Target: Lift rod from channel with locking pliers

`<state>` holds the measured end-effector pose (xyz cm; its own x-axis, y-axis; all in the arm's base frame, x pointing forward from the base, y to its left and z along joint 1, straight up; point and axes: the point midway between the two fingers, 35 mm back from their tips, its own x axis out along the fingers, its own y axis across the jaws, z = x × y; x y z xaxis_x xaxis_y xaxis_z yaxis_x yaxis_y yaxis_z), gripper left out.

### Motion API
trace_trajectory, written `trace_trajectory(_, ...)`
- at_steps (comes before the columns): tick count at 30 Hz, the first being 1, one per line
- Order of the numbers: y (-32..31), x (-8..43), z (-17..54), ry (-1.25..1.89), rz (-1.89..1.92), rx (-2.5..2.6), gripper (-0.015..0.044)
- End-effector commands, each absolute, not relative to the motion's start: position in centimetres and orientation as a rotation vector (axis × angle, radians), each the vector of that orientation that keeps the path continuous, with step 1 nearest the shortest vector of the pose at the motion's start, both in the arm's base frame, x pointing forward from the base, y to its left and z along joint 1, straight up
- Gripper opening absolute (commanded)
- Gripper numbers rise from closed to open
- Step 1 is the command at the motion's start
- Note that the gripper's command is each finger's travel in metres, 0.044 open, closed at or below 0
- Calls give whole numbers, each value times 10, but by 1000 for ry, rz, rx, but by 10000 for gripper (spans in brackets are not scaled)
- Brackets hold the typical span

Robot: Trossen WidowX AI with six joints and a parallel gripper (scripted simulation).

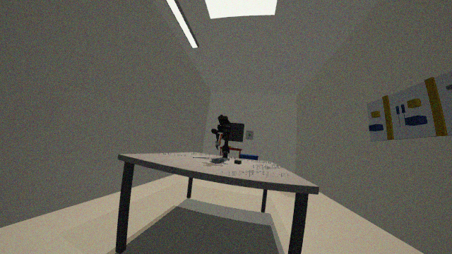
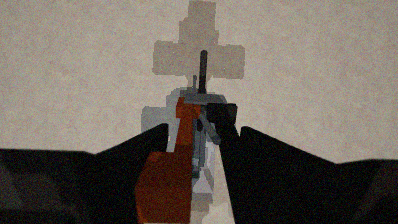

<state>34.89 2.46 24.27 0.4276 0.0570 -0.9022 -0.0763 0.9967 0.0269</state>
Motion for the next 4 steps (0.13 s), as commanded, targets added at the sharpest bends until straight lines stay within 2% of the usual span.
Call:
trace_trajectory(1, 25, 351, 248, 1106, 82, -14, 106)
trace_trajectory(4, 25, 351, 248, 1106, 82, -14, 106)
